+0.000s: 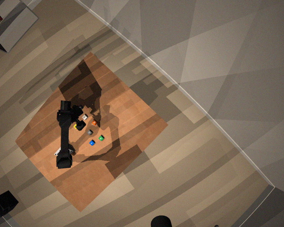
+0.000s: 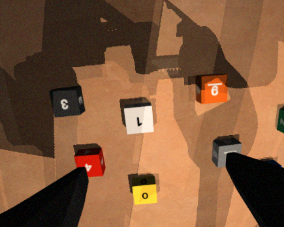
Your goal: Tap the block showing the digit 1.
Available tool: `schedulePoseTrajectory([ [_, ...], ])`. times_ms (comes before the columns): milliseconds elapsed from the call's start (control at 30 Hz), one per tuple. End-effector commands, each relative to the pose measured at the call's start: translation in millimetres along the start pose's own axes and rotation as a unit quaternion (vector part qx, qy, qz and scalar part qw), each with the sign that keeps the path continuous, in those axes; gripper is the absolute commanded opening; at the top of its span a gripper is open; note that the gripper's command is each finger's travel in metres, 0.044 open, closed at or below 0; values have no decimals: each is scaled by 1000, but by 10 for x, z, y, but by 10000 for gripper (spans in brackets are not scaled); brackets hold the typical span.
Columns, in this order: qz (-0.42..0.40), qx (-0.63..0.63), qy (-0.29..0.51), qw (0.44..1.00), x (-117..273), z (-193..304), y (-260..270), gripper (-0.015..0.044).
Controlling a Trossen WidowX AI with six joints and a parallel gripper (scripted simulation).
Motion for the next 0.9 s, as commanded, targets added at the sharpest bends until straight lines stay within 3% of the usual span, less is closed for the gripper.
schedulePoseTrajectory([
  [0,0,2,-2,1000,-20,-5,-1,374],
  [233,1,2,-3,1000,-787,-9,-5,190],
  [433,1,2,-3,1000,-808,-7,-6,32],
  [867,1,2,-3,1000,-810,-7,-6,20],
])
Point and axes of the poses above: the point midway between the two fingers, 35 mm back from their tips, its own x axis back along the fingers, its own y axis across the jaws, z = x × y, the point moved 9 cm from there along x, back along the fingers, and after that the axes turned 11 degrees about -x, right-handed, at the moved point
